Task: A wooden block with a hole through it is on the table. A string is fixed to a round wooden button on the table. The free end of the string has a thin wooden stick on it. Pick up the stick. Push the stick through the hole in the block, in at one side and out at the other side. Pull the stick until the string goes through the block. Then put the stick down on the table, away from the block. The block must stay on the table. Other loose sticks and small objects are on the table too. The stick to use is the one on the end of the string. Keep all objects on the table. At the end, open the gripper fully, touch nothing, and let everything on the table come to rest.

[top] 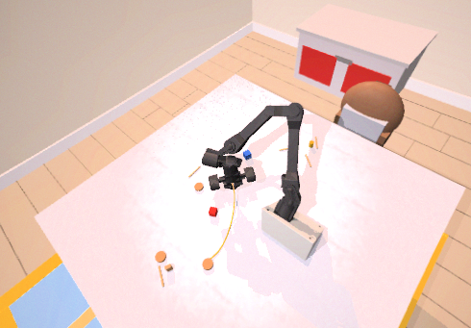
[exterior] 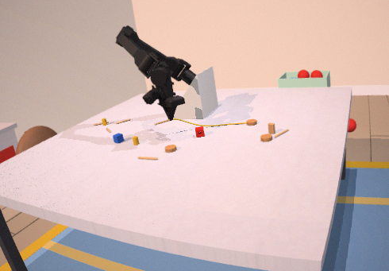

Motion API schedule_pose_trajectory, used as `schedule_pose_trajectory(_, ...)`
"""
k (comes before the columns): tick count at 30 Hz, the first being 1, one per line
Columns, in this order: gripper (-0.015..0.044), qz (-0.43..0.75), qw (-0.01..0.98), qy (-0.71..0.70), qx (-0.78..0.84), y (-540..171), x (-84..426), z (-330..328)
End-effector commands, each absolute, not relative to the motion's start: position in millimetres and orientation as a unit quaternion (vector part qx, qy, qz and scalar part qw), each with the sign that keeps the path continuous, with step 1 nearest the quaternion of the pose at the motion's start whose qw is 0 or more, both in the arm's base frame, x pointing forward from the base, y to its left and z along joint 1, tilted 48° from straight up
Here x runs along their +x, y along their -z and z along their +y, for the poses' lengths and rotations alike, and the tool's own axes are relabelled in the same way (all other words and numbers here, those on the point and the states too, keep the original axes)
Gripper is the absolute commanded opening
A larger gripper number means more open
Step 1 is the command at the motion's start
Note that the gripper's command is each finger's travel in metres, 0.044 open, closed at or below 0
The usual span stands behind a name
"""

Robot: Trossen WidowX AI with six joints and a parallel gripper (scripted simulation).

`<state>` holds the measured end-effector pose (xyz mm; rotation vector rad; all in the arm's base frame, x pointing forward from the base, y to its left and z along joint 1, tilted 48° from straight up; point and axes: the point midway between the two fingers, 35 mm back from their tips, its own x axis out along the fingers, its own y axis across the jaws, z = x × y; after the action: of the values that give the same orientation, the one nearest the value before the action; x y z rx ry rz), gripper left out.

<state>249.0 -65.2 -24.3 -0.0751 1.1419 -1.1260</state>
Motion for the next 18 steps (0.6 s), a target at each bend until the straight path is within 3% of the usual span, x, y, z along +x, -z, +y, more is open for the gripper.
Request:
schedule_pose_trajectory(1,0.0,0.522,0.693,0.494,-0.047,25,250,-64)
schedule_pose_trajectory(18,0.0,0.632,0.657,0.361,-0.196,39,256,-47)
